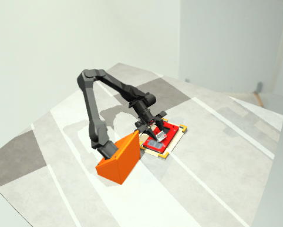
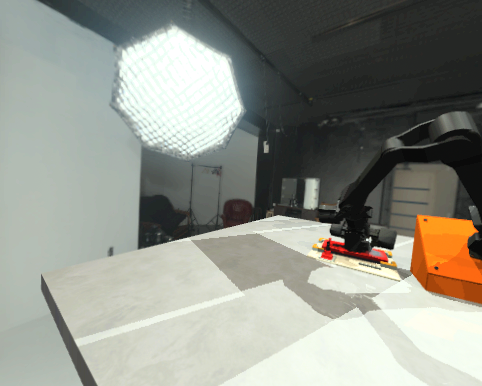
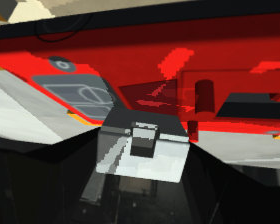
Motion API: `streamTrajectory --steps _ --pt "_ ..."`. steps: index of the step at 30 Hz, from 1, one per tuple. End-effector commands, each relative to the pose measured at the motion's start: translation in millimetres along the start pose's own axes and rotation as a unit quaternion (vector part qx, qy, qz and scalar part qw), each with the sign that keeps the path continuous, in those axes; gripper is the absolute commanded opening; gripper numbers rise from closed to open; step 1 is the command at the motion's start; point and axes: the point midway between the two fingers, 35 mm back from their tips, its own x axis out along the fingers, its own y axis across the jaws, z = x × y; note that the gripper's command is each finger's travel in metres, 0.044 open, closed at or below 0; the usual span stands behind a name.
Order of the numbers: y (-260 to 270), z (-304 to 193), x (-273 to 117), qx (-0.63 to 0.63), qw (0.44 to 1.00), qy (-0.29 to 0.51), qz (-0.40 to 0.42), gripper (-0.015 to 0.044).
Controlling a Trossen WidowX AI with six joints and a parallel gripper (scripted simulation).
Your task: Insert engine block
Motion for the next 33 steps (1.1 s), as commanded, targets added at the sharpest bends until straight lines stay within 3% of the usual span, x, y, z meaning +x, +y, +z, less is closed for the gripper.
streamTrajectory --steps 1,6,12,23,33 --pt "0 0 0 0.000 1.000 -0.002 0.000 0.0315" --pt "0 0 0 0.000 1.000 -0.002 0.000 0.0440" --pt "0 0 -1 0.000 1.000 -0.002 0.001 0.0440" --pt "-1 -5 -44 0.001 1.000 -0.007 0.002 0.0440" --pt "2 -5 -41 0.003 1.000 -0.005 0.007 0.0440"
